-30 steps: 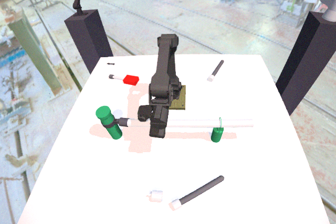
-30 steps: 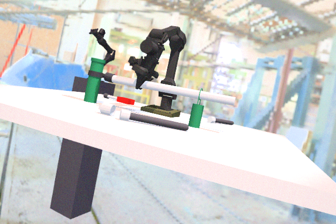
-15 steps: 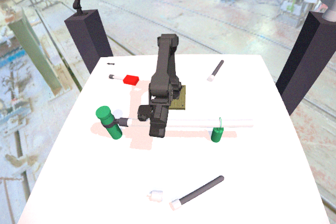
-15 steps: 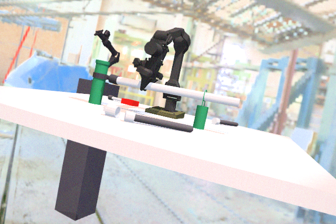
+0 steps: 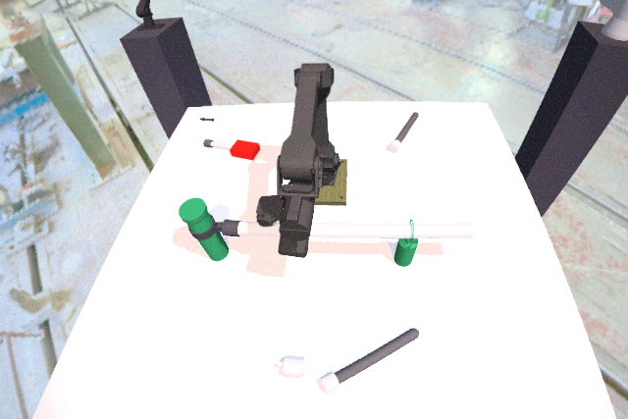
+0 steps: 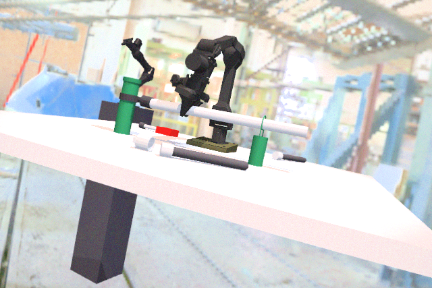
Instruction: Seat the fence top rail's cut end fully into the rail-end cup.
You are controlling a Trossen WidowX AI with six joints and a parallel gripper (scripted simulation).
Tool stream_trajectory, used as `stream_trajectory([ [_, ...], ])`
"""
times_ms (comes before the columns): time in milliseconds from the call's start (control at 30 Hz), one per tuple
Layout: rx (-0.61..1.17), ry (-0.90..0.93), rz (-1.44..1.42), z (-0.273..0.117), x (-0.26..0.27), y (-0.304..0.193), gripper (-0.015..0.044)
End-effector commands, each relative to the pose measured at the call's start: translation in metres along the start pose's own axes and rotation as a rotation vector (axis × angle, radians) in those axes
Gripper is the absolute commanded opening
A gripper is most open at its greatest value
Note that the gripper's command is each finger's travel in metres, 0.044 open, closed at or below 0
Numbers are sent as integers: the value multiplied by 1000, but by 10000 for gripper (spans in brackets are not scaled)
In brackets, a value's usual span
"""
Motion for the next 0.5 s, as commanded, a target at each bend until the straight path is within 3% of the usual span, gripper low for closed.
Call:
stream_trajectory([
  [0, -16, -3, 0, -2, -1, 5, 0],
  [467, -16, -3, 0, -4, -2, 7, 0],
])
Point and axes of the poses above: the point midway between the two fingers, 35 mm back from their tips, its own z axis out along the fingers, its own x axis across the jaws, y = z × x, the point moved 3 cm from there along -z, back along the fingers, and after that the axes turned 13 degrees about -z, right-handed, at the moved point
